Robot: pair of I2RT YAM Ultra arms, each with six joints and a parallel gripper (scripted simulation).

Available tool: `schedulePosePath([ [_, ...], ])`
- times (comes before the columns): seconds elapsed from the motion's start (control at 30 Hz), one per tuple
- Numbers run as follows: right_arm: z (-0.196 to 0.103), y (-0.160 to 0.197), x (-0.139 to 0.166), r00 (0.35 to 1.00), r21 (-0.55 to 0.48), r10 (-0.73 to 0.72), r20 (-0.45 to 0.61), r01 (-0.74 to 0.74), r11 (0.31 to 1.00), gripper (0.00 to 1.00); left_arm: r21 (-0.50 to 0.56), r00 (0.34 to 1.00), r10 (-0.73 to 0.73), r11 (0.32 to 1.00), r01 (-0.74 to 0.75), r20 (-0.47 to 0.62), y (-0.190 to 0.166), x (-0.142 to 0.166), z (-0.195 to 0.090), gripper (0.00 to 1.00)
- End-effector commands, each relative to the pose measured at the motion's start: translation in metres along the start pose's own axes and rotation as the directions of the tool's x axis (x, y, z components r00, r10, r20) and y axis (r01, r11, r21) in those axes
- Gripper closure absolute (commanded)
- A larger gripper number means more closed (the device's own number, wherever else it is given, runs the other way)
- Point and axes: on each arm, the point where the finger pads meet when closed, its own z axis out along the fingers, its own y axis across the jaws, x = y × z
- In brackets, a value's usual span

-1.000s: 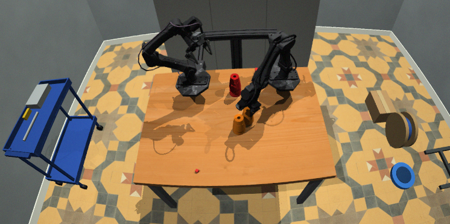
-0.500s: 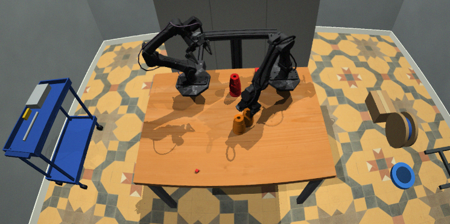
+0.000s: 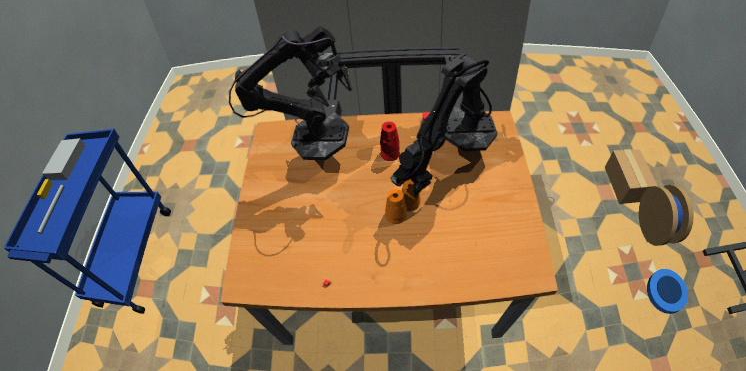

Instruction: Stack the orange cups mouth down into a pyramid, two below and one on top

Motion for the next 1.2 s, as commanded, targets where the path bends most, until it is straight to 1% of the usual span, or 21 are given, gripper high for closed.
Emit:
schedulePosePath([
  [0.0,0.003,-0.001,0.002,1.000,0.021,-0.021,-0.001,0.021,1.000,0.00,0.005,1.000,-0.001,1.000,0.001,0.001,0.001,0.006,0.004,1.00],
  [0.5,0.003,-0.001,0.002,1.000,0.021,-0.021,-0.001,0.021,1.000,0.00,0.003,1.000,-0.002,1.000,0.002,0.009,0.002,0.004,0.005,1.00],
  [0.77,0.003,-0.001,0.002,1.000,0.021,-0.021,-0.001,0.021,1.000,0.00,0.006,1.000,-0.002,1.000,0.002,-0.001,0.000,0.003,0.007,0.09],
  [0.8,0.003,-0.001,0.002,1.000,0.021,-0.021,-0.001,0.021,1.000,0.00,0.006,1.000,-0.002,1.000,0.002,-0.001,0.000,0.003,0.007,0.00],
  [0.87,0.003,-0.001,0.002,1.000,0.021,-0.021,-0.001,0.021,1.000,0.00,0.003,1.000,-0.003,1.000,0.003,0.008,0.000,0.000,0.003,0.00],
  [0.9,0.003,-0.001,0.002,1.000,0.021,-0.021,-0.001,0.021,1.000,0.00,0.002,1.000,-0.002,1.000,0.002,-0.007,0.000,0.006,0.000,0.00],
  [0.97,0.003,-0.001,0.002,1.000,0.021,-0.021,-0.001,0.021,1.000,0.00,0.002,1.000,-0.002,1.000,0.002,-0.007,0.000,0.006,0.000,0.00],
  [1.03,0.003,-0.001,0.002,1.000,0.021,-0.021,-0.001,0.021,1.000,0.00,0.002,1.000,-0.007,1.000,0.007,-0.007,0.000,0.006,-0.007,0.00],
  [1.17,0.003,-0.001,0.002,1.000,0.021,-0.021,-0.001,0.021,1.000,0.00,-0.003,1.000,-0.003,1.000,0.003,-0.007,-0.001,0.005,-0.034,0.00],
])
